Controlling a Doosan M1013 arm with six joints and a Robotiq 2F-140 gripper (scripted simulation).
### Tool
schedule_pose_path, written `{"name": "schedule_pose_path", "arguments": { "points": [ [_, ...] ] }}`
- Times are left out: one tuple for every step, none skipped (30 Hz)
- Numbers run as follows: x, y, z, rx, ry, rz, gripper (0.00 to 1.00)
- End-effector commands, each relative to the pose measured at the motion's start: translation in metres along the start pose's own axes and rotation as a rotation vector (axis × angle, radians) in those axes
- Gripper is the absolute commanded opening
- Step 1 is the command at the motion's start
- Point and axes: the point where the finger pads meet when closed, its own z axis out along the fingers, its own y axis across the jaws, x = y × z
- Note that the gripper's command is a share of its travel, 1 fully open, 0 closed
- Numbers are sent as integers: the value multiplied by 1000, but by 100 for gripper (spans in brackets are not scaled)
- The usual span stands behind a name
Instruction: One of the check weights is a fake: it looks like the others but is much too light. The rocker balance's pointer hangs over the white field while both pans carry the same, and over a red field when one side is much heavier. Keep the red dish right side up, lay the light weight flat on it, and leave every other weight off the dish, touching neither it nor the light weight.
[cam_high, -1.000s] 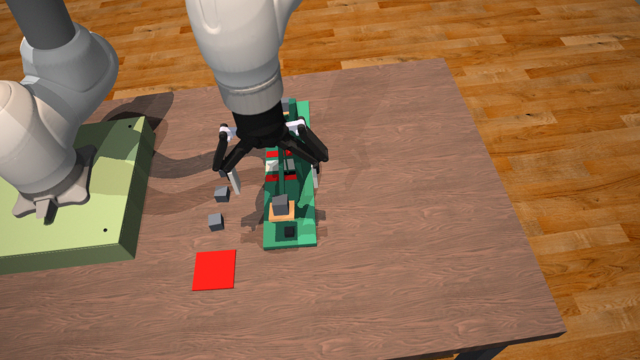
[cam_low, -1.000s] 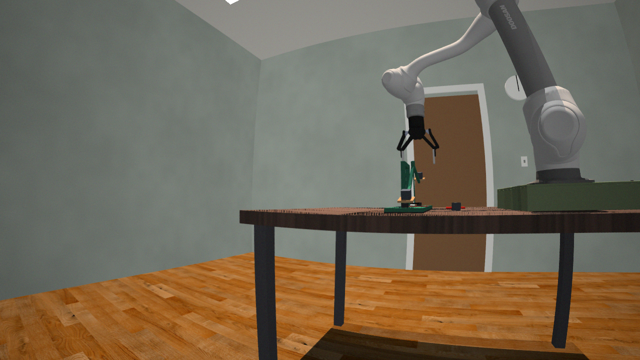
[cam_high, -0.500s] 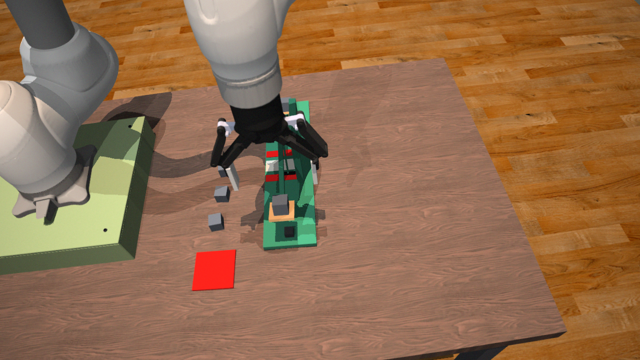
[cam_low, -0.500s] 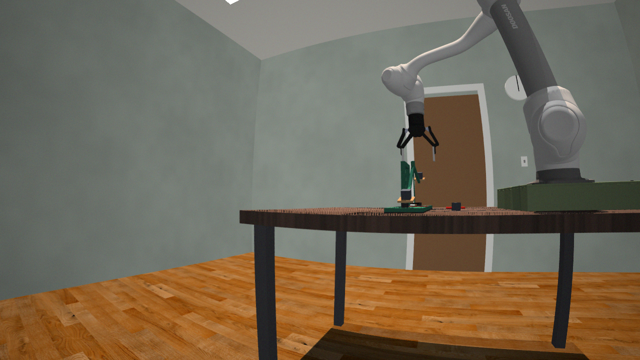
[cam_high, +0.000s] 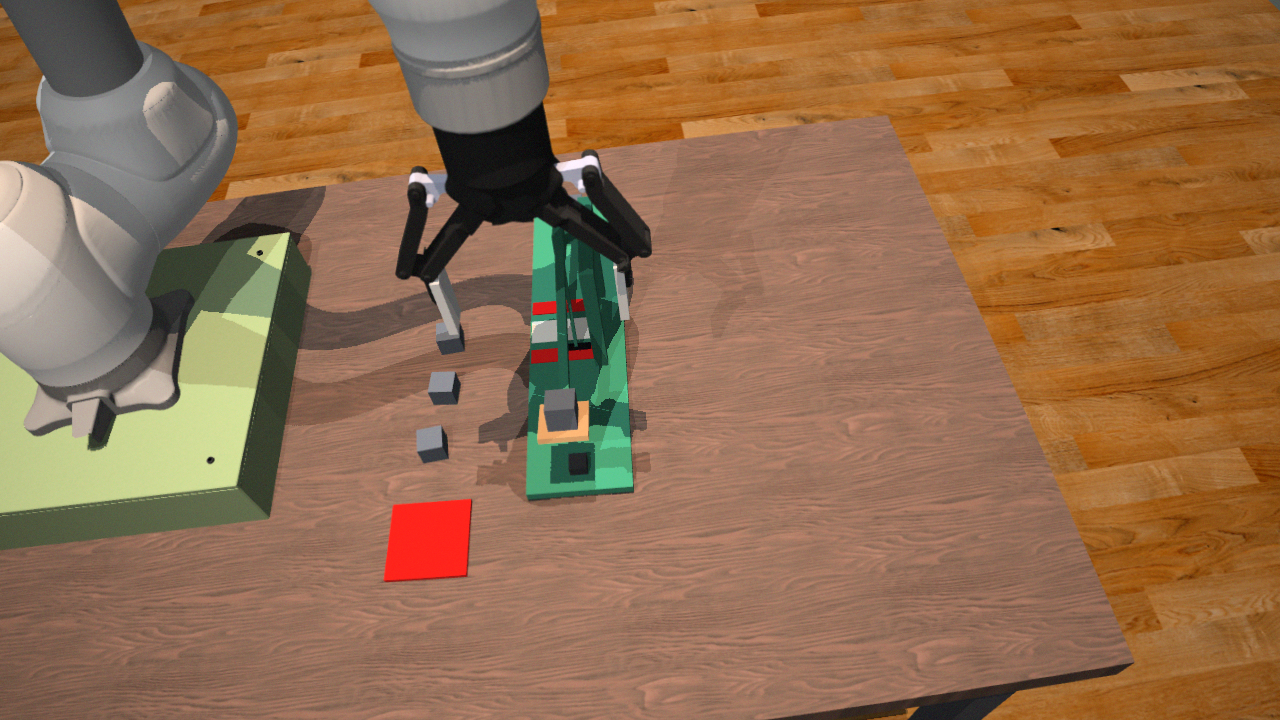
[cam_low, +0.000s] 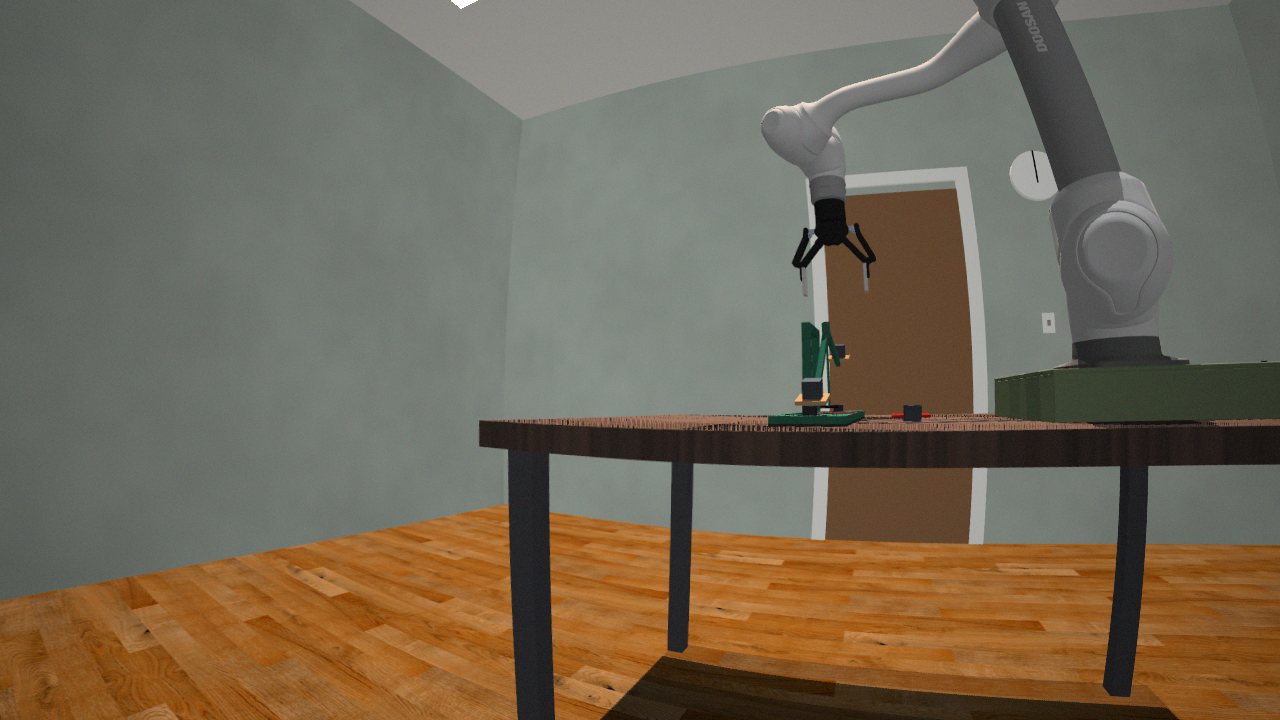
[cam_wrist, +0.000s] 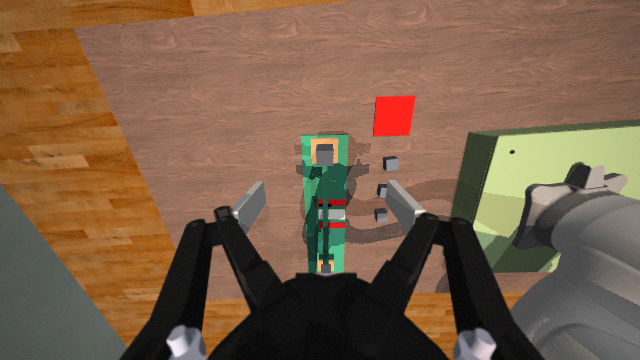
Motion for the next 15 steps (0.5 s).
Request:
{"name": "schedule_pose_path", "arguments": {
  "points": [
    [0,0,-3,0,0,0,100],
    [0,0,-3,0,0,0,100],
    [0,0,-3,0,0,0,100],
    [0,0,-3,0,0,0,100],
    [0,1,-3,0,0,0,100],
    [-1,2,-3,0,0,0,100],
    [-2,4,-3,0,0,0,100],
    [-3,6,-3,0,0,0,100],
    [-5,10,-3,0,0,0,100],
    [-6,14,-3,0,0,0,100],
    [-9,19,-3,0,0,0,100],
    [-11,24,-3,0,0,0,100],
    [-14,30,-3,0,0,0,100],
    [-18,37,-3,0,0,0,100],
    [-18,37,-3,0,0,0,100]
  ]
}}
